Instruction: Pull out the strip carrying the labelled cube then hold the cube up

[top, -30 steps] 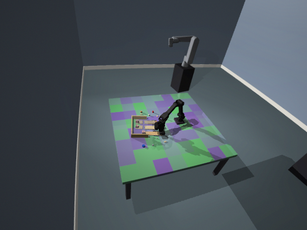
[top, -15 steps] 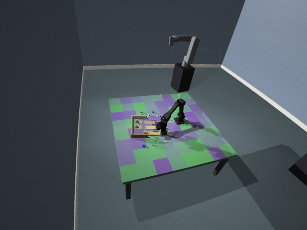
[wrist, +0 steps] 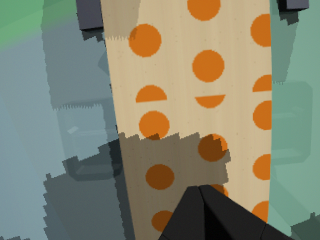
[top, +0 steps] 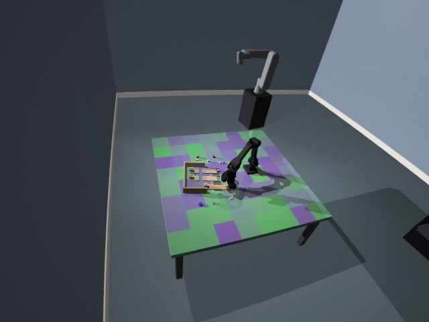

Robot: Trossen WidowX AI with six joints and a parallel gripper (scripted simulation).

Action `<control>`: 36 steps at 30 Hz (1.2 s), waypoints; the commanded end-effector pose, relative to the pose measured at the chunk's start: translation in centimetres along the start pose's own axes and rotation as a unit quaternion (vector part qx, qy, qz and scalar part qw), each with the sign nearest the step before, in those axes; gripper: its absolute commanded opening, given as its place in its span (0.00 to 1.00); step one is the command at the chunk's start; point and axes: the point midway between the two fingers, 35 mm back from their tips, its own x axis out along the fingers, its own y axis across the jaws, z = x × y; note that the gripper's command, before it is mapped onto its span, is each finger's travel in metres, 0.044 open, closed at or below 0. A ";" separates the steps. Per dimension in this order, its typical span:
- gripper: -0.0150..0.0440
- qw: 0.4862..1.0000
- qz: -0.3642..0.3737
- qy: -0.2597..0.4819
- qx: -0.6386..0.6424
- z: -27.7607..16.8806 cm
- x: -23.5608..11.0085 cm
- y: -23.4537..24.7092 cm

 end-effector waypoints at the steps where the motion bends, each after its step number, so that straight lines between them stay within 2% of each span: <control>1: 0.25 1.000 -0.007 0.010 0.001 -1.3 0.6 -0.3; 36: 0.25 1.000 -0.007 0.012 0.001 -6.3 0.5 -0.3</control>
